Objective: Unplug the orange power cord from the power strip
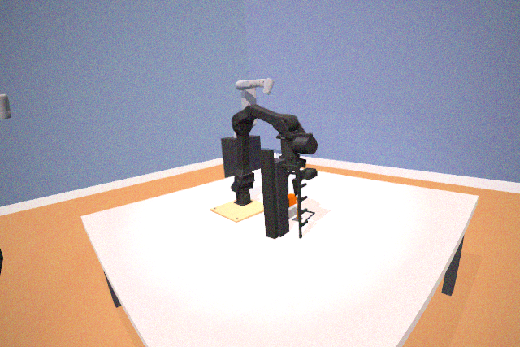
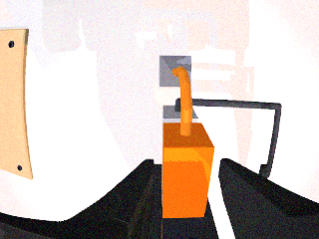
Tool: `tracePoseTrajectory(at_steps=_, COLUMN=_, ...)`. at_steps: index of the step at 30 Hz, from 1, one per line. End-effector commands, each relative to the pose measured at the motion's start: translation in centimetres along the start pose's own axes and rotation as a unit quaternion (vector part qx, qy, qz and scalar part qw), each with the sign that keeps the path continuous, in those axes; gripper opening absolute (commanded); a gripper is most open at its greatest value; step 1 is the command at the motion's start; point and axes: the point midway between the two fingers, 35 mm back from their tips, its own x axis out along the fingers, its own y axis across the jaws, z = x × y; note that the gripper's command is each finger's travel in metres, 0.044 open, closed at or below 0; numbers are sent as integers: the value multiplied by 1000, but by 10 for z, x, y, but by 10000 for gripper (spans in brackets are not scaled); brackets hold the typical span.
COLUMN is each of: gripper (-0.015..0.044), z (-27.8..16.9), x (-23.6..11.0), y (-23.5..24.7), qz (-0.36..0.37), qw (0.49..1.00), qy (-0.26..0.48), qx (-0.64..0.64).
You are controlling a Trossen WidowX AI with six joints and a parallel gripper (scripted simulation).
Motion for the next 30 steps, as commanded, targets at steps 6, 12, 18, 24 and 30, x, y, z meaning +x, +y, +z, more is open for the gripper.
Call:
tracePoseTrajectory(at_steps=6, gripper=160, z=-2, x=7, y=0, qz=-1, qw=1000, qy=-1, qx=-3)
tracePoseTrajectory(at_steps=12, gripper=160, z=-2, x=11, y=0, qz=-1, qw=1000, qy=-1, qx=-3)
tracePoseTrajectory(at_steps=18, gripper=42, z=-2, x=9, y=0, qz=0, qw=1000, qy=0, qx=0)
tracePoseTrajectory(at_steps=24, gripper=2, z=-2, x=9, y=0, qz=0, qw=1000, qy=0, qx=0)
tracePoseTrajectory(at_steps=30, gripper=0, z=3, x=9, y=-1, qz=-1, qw=1000, qy=0, qx=0)
